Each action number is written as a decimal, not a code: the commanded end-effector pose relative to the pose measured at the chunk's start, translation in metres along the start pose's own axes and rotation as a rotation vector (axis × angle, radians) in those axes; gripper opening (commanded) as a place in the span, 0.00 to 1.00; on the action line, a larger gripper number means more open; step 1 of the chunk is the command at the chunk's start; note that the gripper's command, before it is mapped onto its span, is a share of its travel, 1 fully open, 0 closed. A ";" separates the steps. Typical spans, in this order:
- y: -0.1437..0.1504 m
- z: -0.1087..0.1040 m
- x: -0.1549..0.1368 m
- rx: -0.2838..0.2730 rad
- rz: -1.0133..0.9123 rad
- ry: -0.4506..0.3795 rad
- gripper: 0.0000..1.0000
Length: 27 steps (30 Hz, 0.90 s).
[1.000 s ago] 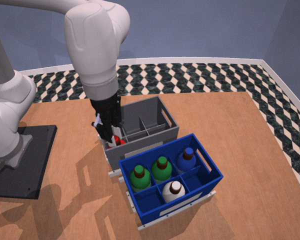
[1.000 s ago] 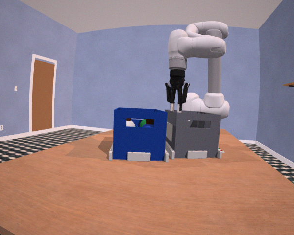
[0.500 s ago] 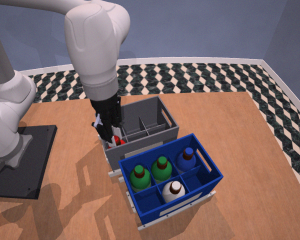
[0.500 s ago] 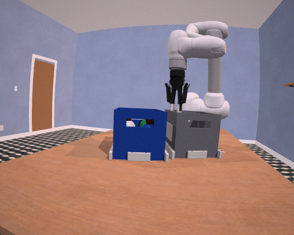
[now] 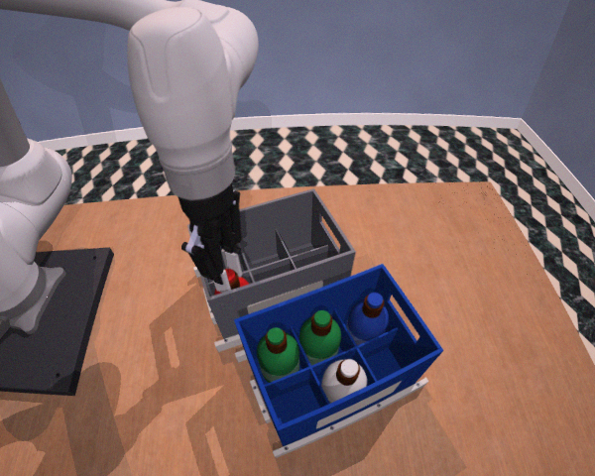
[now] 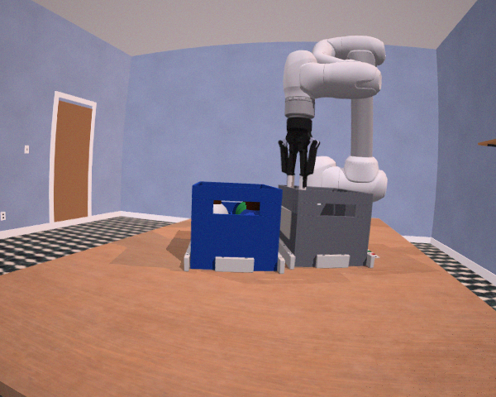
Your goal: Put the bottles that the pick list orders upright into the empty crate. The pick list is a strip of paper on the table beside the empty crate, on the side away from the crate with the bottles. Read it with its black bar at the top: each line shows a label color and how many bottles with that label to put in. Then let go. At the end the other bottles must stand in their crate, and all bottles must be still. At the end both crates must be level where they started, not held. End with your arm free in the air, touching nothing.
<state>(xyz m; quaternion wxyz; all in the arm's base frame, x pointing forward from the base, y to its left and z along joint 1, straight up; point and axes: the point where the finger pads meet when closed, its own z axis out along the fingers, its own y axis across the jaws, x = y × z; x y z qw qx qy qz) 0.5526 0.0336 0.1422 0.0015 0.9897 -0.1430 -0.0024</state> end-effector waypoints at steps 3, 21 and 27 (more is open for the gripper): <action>0.000 0.000 0.000 0.000 0.000 0.000 0.00; 0.000 0.002 0.000 0.000 0.000 0.000 0.38; 0.000 0.002 0.000 0.000 0.000 0.000 0.38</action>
